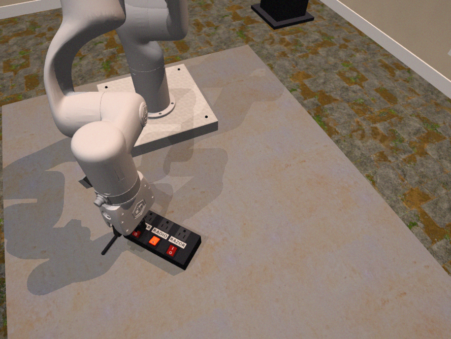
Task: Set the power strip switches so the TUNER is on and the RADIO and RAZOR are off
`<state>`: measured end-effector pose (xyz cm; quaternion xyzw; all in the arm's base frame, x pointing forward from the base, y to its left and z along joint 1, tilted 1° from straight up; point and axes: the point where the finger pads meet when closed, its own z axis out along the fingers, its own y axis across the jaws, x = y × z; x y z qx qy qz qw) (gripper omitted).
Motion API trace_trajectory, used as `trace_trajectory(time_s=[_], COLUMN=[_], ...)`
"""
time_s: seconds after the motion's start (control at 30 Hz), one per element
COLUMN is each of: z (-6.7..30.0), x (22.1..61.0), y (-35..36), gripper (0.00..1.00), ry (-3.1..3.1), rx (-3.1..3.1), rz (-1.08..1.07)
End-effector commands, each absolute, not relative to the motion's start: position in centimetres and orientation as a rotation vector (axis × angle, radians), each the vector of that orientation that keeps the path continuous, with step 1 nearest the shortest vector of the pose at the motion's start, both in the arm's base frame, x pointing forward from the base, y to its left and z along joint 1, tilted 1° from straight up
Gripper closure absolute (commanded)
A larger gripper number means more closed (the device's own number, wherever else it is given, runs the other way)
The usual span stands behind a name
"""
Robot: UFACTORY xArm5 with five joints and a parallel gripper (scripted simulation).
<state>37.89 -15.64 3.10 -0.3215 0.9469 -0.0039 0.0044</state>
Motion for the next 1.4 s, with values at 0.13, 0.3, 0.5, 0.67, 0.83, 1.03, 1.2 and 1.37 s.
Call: trace_trajectory(time_s=[0.13, 0.3, 0.5, 0.67, 0.83, 1.03, 1.2, 1.37], z=[2.99, 2.77, 2.57, 2.52, 2.5, 2.5, 2.51, 2.76], x=[38.01, 38.01, 38.02, 38.02, 38.02, 38.02, 38.02, 38.02], y=[-15.67, -15.65, -15.64, -15.64, -15.63, -15.63, -15.63, -15.63], gripper=[1.0, 1.0, 1.0, 1.0, 1.0, 1.0, 1.0, 1.0], ry=[2.964, 2.964, 2.964, 2.964, 2.964, 2.964, 2.964, 2.964], rx=[-1.006, -1.006, -1.006, -1.006, -1.006, -1.006, -1.006, -1.006], rz=[-0.016, -0.016, -0.016, -0.016, -0.016, -0.016, -0.016, -0.016])
